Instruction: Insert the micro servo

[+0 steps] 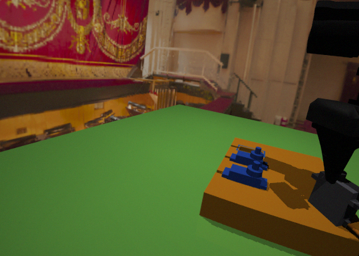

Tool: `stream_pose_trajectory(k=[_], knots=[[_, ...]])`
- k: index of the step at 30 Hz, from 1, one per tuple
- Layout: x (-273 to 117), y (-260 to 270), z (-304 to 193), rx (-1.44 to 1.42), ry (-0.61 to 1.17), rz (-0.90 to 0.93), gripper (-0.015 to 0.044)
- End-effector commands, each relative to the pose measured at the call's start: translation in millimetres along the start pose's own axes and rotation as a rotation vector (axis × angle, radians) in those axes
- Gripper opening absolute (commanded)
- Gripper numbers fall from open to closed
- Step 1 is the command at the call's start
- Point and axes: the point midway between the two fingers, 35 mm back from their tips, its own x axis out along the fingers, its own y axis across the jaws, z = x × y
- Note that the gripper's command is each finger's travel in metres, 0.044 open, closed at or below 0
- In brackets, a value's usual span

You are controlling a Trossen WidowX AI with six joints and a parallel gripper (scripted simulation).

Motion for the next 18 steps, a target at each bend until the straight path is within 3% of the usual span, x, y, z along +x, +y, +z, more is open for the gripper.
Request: stream_pose_trajectory(k=[1,11,18], knots=[[6.8,1.9,1.1,0.007,-0.008,0.000,0.0440],[20.2,1.9,1.7,0.007,-0.009,-0.001,0.0440],[20.2,1.9,1.7,0.007,-0.009,-0.001,0.0256]])
